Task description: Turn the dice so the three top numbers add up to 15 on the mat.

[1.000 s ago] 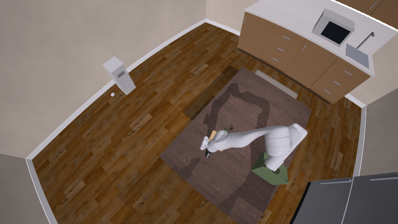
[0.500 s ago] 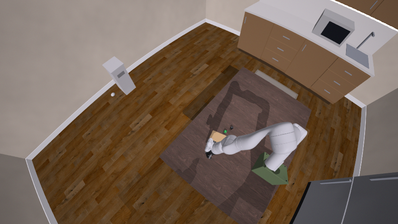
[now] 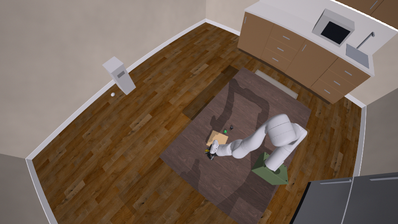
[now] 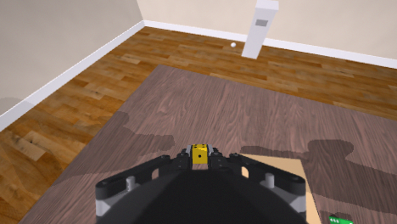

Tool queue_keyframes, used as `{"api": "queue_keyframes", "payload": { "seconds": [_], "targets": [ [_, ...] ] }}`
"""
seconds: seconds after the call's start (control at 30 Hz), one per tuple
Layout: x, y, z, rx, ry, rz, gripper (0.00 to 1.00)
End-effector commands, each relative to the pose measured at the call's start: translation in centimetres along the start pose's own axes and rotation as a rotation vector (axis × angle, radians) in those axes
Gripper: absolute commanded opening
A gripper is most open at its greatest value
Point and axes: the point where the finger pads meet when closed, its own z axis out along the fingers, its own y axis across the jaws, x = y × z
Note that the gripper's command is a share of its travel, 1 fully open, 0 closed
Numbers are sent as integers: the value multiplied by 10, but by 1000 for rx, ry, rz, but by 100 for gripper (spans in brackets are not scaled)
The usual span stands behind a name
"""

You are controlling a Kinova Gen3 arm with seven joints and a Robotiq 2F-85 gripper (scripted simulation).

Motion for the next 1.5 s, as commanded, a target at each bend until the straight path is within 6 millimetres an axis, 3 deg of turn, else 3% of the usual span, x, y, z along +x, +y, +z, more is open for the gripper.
{"api": "queue_keyframes", "payload": {
  "seconds": [0.0,0.67,1.47],
  "targets": [
    [-8,6,1,-4,21,7,15],
    [-10,5,1,-4,301,8,15],
    [-13,5,1,-3,493,9,15]
  ]
}}
